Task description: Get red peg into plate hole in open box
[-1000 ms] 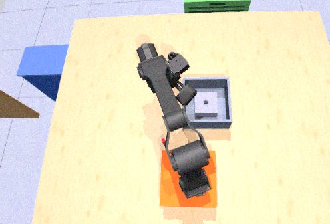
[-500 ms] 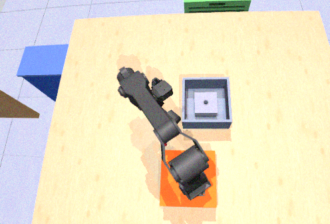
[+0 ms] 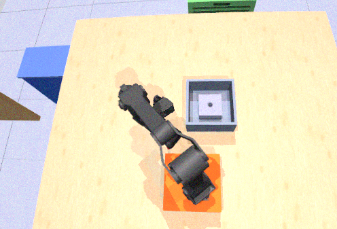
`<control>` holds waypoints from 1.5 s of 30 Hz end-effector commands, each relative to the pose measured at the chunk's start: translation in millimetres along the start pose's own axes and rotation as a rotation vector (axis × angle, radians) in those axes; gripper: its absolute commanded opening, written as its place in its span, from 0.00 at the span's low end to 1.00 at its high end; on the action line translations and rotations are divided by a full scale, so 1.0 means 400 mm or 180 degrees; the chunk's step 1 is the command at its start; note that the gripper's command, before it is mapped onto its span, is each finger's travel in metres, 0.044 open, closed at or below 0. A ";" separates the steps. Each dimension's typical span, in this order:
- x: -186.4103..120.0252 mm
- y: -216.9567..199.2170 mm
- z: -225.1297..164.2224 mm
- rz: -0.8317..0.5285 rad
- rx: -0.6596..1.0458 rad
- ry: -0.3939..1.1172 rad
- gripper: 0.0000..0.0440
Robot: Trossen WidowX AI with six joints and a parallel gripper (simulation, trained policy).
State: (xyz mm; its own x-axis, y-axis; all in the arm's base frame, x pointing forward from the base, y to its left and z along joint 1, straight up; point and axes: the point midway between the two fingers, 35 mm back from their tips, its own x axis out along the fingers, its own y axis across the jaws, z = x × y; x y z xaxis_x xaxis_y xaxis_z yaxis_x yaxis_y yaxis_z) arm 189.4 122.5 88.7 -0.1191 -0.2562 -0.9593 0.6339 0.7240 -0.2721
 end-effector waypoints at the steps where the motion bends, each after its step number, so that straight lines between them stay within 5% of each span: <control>1: 0.032 -0.002 -0.013 -0.0067 -0.0008 0.0062 1.00; 27: 0.271 0.053 -0.040 0.0050 0.0054 0.0075 0.97; 40: 0.347 0.032 -0.066 -0.0140 0.0052 0.0207 0.25; 45: 0.350 0.026 -0.058 -0.0218 -0.0005 0.0164 0.06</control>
State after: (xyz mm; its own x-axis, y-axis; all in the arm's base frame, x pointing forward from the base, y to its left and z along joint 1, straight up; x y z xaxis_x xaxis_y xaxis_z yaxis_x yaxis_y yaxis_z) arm 173.8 116.8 -46.7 -0.1580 -0.2392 -0.9580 0.6440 0.7105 -0.2836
